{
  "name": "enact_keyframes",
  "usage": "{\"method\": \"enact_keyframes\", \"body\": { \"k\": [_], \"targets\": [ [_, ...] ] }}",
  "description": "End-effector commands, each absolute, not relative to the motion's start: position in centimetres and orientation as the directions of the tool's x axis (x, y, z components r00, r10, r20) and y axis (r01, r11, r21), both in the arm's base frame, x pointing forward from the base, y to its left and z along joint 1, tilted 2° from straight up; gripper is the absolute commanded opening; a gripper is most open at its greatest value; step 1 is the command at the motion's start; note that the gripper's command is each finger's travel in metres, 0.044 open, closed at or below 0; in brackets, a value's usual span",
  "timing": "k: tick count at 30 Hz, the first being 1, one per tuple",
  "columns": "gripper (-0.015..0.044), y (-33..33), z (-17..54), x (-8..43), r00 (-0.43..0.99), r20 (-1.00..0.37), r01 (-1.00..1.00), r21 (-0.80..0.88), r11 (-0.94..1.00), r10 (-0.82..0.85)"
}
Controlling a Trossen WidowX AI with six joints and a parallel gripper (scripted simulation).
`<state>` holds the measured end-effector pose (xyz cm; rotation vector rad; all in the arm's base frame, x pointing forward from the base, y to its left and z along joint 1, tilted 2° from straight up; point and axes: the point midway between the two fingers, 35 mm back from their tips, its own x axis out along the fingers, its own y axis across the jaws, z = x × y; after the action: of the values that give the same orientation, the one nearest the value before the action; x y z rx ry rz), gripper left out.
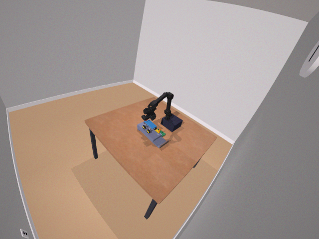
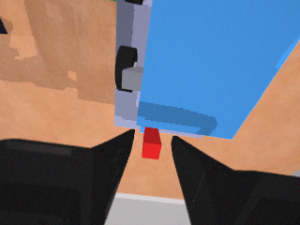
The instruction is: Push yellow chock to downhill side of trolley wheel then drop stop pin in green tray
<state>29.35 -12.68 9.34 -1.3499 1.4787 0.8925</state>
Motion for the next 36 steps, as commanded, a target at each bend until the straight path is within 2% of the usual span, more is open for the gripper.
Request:
{"method": "enact_keyframes", "body": {
  "k": [1, 10, 15, 23, 36],
  "targets": [
    [0.0190, -13.0, 8.7, 29.2, 0.014, -0.945, -0.989, -0.062, 0.135, -0.327],
    [0.0190, -13.3, 7.7, 29.1, 0.014, -0.945, -0.989, -0.062, 0.135, -0.327],
    [0.0059, -13.2, 8.0, 29.2, 0.016, -0.945, -0.988, -0.065, 0.138, -0.327],
    [0.0005, -13.2, 8.0, 29.2, 0.016, -0.945, -0.988, -0.065, 0.138, -0.327],
    [0.0000, -13.0, 8.9, 29.0, 0.014, -0.945, -0.989, -0.062, 0.135, -0.327]
  ]
}}
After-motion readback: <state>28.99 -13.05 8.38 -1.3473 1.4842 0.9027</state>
